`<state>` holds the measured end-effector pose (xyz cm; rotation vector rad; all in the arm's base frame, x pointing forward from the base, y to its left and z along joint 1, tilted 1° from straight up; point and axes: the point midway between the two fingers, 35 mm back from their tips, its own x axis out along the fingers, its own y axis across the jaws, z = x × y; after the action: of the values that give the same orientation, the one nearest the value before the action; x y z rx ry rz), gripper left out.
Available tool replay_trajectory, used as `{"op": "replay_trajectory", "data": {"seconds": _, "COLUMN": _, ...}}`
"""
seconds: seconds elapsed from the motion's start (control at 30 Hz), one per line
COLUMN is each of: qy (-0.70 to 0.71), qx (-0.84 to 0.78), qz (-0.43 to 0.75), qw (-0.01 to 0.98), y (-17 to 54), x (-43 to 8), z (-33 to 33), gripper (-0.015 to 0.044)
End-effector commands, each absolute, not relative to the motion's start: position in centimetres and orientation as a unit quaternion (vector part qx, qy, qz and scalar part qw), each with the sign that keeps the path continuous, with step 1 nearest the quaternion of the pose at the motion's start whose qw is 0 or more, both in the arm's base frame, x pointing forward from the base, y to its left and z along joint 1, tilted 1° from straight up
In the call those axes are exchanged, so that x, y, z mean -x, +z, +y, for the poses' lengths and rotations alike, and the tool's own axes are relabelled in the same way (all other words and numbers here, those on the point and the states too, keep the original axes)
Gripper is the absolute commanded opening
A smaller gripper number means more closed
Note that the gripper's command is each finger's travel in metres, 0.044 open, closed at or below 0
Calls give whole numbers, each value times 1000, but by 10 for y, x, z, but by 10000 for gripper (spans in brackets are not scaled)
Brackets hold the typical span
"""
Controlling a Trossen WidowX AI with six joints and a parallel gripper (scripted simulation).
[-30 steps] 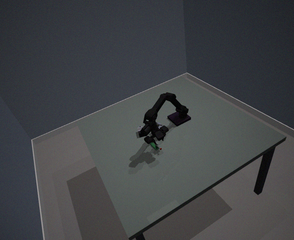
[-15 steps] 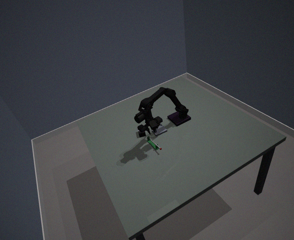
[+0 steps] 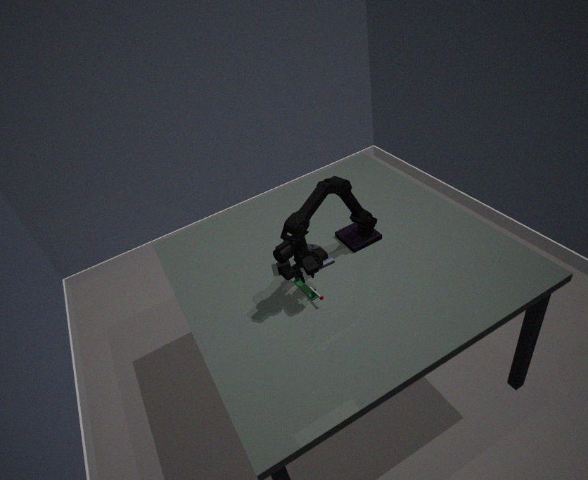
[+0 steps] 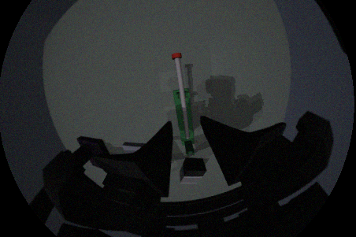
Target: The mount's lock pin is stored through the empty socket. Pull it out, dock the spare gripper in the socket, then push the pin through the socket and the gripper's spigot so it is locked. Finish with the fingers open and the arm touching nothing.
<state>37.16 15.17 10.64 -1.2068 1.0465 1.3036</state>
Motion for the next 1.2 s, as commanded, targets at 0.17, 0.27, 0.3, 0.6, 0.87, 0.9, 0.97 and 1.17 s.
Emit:
{"op": "replay_trajectory", "data": {"seconds": 0.17, "qy": 542, "qx": 505, "qz": 433, "qw": 513, "y": 93, "x": -374, "z": 153, "gripper": 180}}
{"op": "replay_trajectory", "data": {"seconds": 0.27, "qy": 542, "qx": 505, "qz": 433, "qw": 513, "y": 88, "x": -375, "z": 153, "gripper": 180}}
{"op": "replay_trajectory", "data": {"seconds": 0.3, "qy": 542, "qx": 505, "qz": 433, "qw": 513, "y": 87, "x": -375, "z": 153, "gripper": 180}}
{"op": "replay_trajectory", "data": {"seconds": 0.6, "qy": 542, "qx": 505, "qz": 433, "qw": 513, "y": 72, "x": -376, "z": 154, "gripper": 180}}
{"op": "replay_trajectory", "data": {"seconds": 0.87, "qy": 542, "qx": 505, "qz": 433, "qw": 513, "y": 59, "x": -376, "z": 155, "gripper": 180}}
{"op": "replay_trajectory", "data": {"seconds": 0.9, "qy": 542, "qx": 505, "qz": 433, "qw": 513, "y": 57, "x": -376, "z": 155, "gripper": 180}}
{"op": "replay_trajectory", "data": {"seconds": 0.97, "qy": 542, "qx": 505, "qz": 433, "qw": 513, "y": 54, "x": -376, "z": 155, "gripper": 180}}
{"op": "replay_trajectory", "data": {"seconds": 1.17, "qy": 542, "qx": 505, "qz": 433, "qw": 513, "y": 47, "x": -376, "z": 155, "gripper": 180}}
